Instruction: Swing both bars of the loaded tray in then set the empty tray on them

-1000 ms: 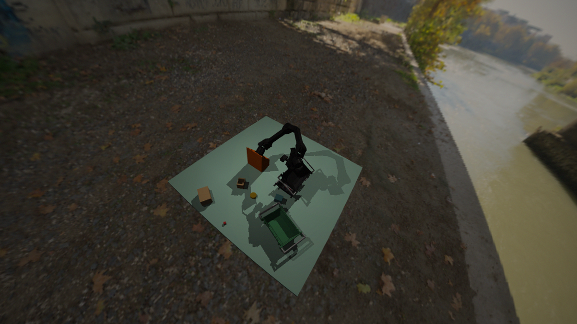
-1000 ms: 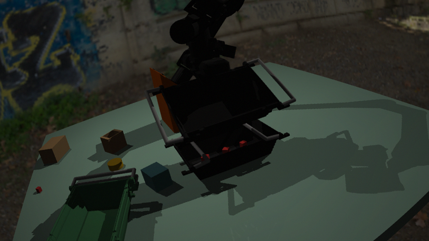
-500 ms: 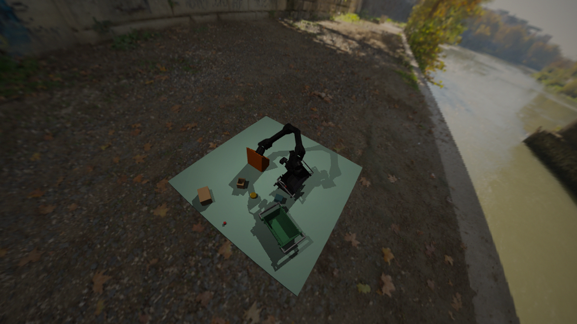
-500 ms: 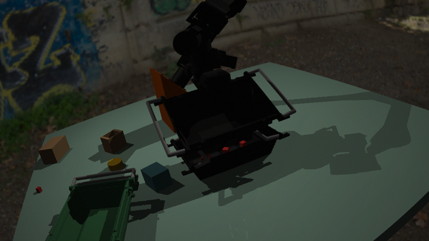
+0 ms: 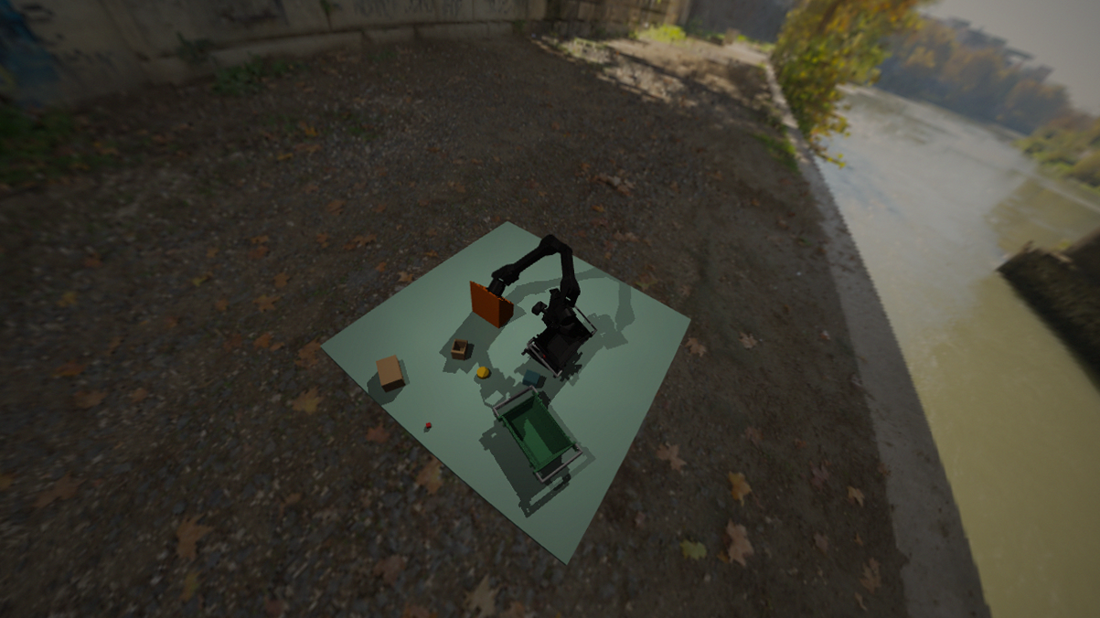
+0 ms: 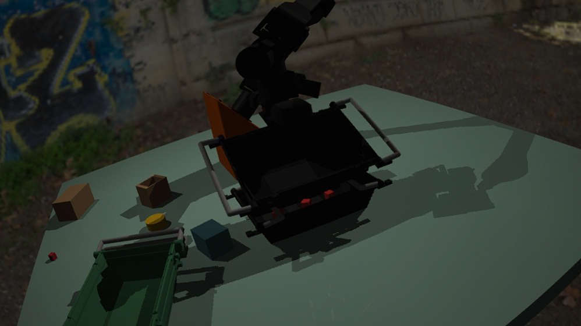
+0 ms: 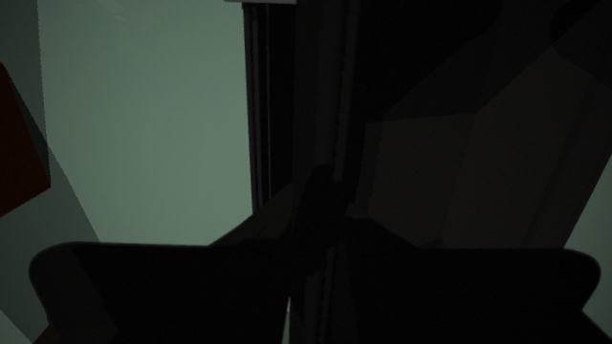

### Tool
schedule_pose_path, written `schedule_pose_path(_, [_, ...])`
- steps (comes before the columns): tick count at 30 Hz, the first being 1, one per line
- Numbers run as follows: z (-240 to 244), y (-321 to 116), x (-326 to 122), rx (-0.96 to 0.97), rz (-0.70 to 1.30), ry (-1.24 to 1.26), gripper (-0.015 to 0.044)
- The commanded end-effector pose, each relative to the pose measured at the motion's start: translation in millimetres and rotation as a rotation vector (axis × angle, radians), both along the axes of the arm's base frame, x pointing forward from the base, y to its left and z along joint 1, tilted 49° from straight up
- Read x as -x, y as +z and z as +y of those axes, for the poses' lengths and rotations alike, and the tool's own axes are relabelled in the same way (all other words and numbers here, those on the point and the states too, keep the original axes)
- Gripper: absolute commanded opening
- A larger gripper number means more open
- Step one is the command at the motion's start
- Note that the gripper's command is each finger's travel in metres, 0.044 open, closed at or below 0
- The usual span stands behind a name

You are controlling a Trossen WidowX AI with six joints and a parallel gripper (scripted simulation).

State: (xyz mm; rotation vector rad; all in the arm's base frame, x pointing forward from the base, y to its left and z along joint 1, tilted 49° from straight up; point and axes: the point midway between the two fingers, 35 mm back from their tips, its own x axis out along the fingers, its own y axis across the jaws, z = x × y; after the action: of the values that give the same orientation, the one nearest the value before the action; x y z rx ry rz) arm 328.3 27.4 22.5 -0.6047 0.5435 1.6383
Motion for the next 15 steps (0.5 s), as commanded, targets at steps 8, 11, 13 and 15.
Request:
schedule_pose_path(8, [5.5, -3.6, 7.8, -0.002, -0.007, -0.005, 0.0000])
schedule_pose_path(11, [6.5, -4.7, 9.5, -0.002, -0.006, -0.005, 0.0000])
schedule_pose_path(13, [7.0, -5.1, 9.9, -0.002, -0.006, -0.005, 0.0000])
schedule_pose_path(15, [7.8, -5.9, 10.8, -0.002, -0.006, -0.005, 0.0000])
